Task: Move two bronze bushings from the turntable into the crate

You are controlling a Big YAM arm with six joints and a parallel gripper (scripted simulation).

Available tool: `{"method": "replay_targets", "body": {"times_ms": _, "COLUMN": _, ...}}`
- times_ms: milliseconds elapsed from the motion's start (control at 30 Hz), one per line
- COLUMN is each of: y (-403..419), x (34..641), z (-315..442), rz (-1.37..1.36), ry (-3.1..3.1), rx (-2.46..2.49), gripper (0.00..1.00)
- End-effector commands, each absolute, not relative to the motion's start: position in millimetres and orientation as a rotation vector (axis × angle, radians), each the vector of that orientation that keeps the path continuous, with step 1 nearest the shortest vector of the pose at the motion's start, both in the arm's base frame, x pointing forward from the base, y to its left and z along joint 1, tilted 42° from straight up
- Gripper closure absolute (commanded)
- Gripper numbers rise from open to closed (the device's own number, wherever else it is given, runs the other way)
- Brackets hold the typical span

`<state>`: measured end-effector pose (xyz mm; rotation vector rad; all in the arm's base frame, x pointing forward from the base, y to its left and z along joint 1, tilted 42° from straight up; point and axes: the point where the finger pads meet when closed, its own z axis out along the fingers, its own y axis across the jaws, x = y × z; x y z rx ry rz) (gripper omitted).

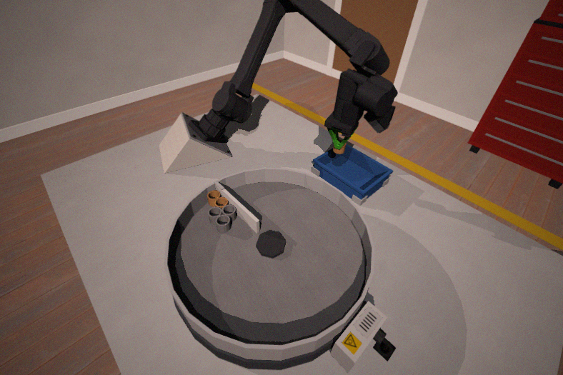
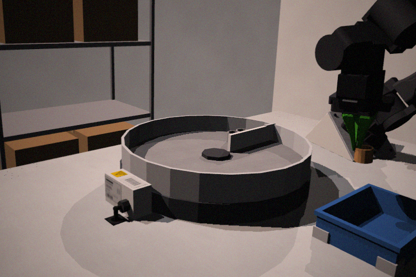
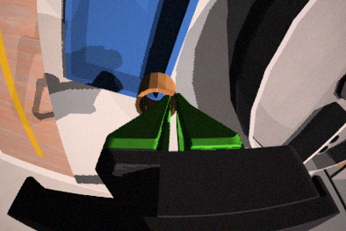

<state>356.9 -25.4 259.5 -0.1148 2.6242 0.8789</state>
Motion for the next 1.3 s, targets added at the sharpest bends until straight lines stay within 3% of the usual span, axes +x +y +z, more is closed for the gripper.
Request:
{"method": "replay_targets", "body": {"times_ms": 0, "y": -20.7, "x": 384.0, "z": 299.7, "rz": 0.830, "ry": 2.601, "rx": -0.026, "gripper": 1.00}}
{"method": "replay_targets", "body": {"times_ms": 1267, "y": -4.7, "x": 398.0, "z": 322.4, "rz": 0.835, "ry": 2.600, "rx": 0.009, "gripper": 1.00}}
